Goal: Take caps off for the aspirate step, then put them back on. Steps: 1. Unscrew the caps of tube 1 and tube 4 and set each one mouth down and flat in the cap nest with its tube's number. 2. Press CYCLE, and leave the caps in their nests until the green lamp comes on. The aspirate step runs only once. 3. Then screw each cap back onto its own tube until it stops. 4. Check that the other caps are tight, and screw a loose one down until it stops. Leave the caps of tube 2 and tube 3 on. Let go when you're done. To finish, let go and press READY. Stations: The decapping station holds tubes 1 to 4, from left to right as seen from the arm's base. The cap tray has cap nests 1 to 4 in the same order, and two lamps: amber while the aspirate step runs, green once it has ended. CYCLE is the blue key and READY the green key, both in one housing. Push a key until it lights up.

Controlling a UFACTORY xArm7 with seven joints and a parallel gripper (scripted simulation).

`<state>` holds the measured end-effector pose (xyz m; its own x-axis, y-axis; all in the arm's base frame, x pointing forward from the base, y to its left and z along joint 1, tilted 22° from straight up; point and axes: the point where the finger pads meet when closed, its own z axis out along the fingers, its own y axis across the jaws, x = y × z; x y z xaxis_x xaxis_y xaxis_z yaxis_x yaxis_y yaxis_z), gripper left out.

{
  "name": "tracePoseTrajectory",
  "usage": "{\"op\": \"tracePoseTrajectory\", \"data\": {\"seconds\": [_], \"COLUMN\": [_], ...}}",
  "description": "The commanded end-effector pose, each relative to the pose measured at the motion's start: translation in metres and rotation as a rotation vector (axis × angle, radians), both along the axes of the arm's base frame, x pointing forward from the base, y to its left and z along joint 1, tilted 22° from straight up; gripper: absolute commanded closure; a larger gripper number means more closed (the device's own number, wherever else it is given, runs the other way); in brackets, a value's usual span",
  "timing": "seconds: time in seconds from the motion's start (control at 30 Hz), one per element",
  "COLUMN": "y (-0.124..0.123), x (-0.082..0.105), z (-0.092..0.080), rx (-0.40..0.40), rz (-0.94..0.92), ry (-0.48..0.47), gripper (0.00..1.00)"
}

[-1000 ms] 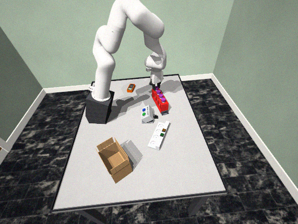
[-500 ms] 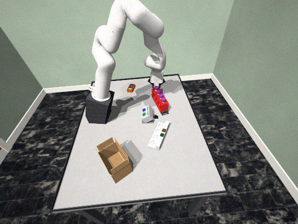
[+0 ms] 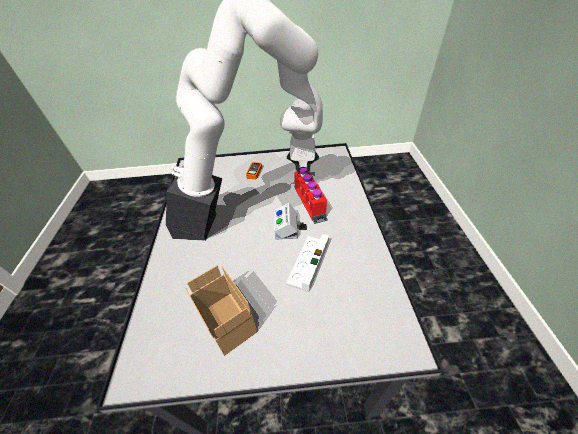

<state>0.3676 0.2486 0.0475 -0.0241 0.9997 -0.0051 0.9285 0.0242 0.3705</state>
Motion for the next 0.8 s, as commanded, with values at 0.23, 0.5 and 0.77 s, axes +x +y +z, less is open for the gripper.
{"op": "tracePoseTrajectory", "data": {"seconds": [0.23, 0.5, 0.77], "y": [0.0008, 0.0008, 0.0008], "x": [0.0008, 0.0008, 0.0008], "z": [0.0011, 0.0011, 0.0011], "rx": [-0.073, -0.184, -0.309], "rz": [0.185, 0.464, 0.772], "ry": [-0.006, -0.008, -0.009], "gripper": [1.0, 1.0, 1.0]}}
